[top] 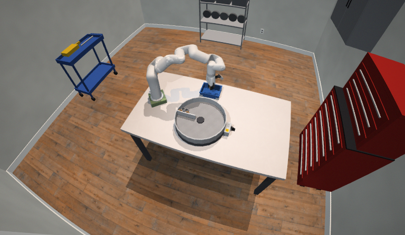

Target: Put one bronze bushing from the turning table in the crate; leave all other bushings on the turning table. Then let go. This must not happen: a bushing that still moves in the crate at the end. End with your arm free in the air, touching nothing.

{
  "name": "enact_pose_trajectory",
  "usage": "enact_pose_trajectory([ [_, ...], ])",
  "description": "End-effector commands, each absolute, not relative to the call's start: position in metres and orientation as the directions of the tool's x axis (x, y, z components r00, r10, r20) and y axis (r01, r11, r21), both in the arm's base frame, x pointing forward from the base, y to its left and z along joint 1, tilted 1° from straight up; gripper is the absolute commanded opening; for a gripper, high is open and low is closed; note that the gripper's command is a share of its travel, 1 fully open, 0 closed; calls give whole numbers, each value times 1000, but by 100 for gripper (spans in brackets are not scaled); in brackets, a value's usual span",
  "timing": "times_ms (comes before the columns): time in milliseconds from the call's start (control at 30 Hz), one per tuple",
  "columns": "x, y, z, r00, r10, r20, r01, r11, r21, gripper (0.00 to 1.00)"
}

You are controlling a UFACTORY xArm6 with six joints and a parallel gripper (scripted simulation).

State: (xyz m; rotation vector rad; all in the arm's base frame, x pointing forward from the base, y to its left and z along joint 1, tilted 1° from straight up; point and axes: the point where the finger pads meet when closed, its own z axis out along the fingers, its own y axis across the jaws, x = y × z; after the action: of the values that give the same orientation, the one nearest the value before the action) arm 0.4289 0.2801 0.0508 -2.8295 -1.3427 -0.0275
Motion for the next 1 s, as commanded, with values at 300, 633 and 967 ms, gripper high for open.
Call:
enact_pose_trajectory([
  [300, 430, 281, 51, 632, 774, 23, 775, -632, 0, 0],
  [633, 430, 281, 39, 632, 774, 23, 775, -632, 0, 0],
  [967, 430, 281, 25, 632, 774, 23, 775, -632, 0, 0],
])
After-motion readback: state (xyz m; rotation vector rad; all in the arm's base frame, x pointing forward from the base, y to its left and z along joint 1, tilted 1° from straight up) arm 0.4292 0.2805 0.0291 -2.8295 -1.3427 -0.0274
